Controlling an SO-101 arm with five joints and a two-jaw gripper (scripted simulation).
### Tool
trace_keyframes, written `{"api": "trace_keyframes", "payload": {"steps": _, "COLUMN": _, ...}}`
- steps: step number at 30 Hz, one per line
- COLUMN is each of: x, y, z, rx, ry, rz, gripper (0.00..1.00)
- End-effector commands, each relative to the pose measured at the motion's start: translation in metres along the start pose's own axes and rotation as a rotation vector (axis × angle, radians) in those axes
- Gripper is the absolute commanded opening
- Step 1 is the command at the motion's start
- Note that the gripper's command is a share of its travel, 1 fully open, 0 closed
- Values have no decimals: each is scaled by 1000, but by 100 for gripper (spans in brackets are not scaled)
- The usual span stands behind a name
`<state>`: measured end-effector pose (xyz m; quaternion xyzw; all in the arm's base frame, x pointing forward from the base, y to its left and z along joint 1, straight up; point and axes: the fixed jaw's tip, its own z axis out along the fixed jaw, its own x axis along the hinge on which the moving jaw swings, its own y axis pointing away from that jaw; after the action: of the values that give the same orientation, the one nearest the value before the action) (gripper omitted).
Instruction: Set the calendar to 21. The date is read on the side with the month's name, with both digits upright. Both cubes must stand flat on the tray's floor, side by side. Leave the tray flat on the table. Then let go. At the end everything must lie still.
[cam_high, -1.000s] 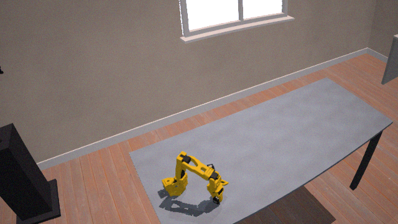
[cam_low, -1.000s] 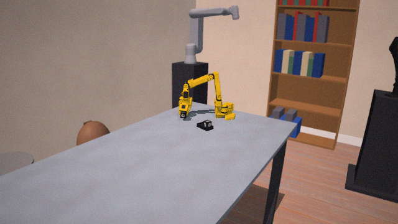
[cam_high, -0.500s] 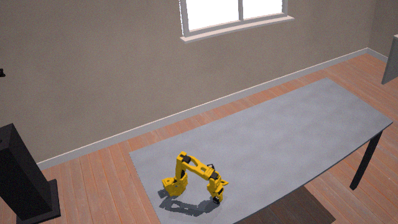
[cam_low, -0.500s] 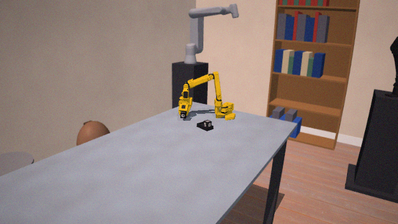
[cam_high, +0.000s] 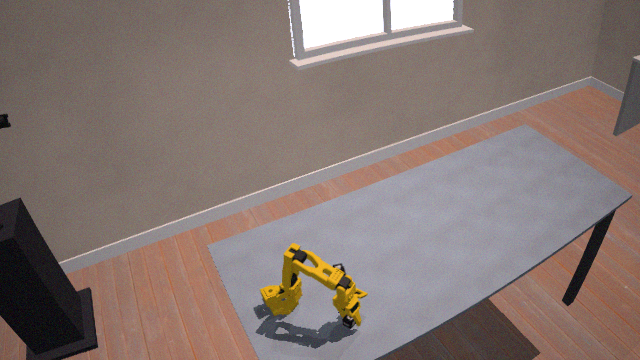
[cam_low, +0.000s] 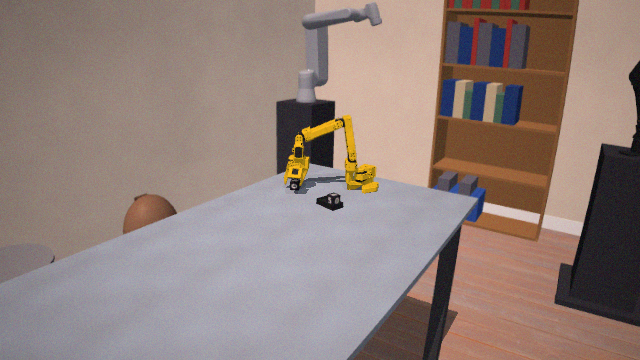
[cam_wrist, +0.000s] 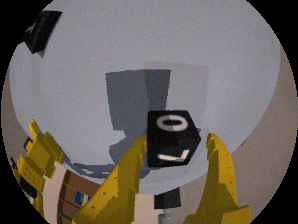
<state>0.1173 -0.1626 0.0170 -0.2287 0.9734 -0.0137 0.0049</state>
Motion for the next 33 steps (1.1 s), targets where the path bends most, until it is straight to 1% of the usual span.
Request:
{"api": "trace_keyframes", "payload": {"steps": 1, "x": 1, "y": -2, "z": -2, "rx": 19, "ry": -4, "rz": -3, "gripper": 33}}
{"api": "trace_keyframes", "payload": {"steps": 6, "x": 1, "y": -2, "z": -2, "rx": 19, "ry": -4, "rz": -3, "gripper": 35}}
{"api": "trace_keyframes", "payload": {"steps": 14, "x": 1, "y": -3, "z": -2, "rx": 19, "ry": -4, "rz": -3, "gripper": 36}}
{"api": "trace_keyframes", "payload": {"steps": 18, "x": 1, "y": -3, "z": -5, "rx": 19, "ry": -4, "rz": -3, "gripper": 36}}
{"api": "trace_keyframes", "payload": {"steps": 22, "x": 1, "y": -4, "z": -14, "rx": 19, "ry": -4, "rz": -3, "gripper": 36}}
{"api": "trace_keyframes", "payload": {"steps": 27, "x": 1, "y": -5, "z": -32, "rx": 19, "ry": -4, "rz": -3, "gripper": 36}}
{"api": "trace_keyframes", "payload": {"steps": 29, "x": 1, "y": -5, "z": -32, "rx": 19, "ry": -4, "rz": -3, "gripper": 36}}
{"api": "trace_keyframes", "payload": {"steps": 33, "x": 1, "y": -4, "z": -46, "rx": 19, "ry": -4, "rz": -3, "gripper": 36}}
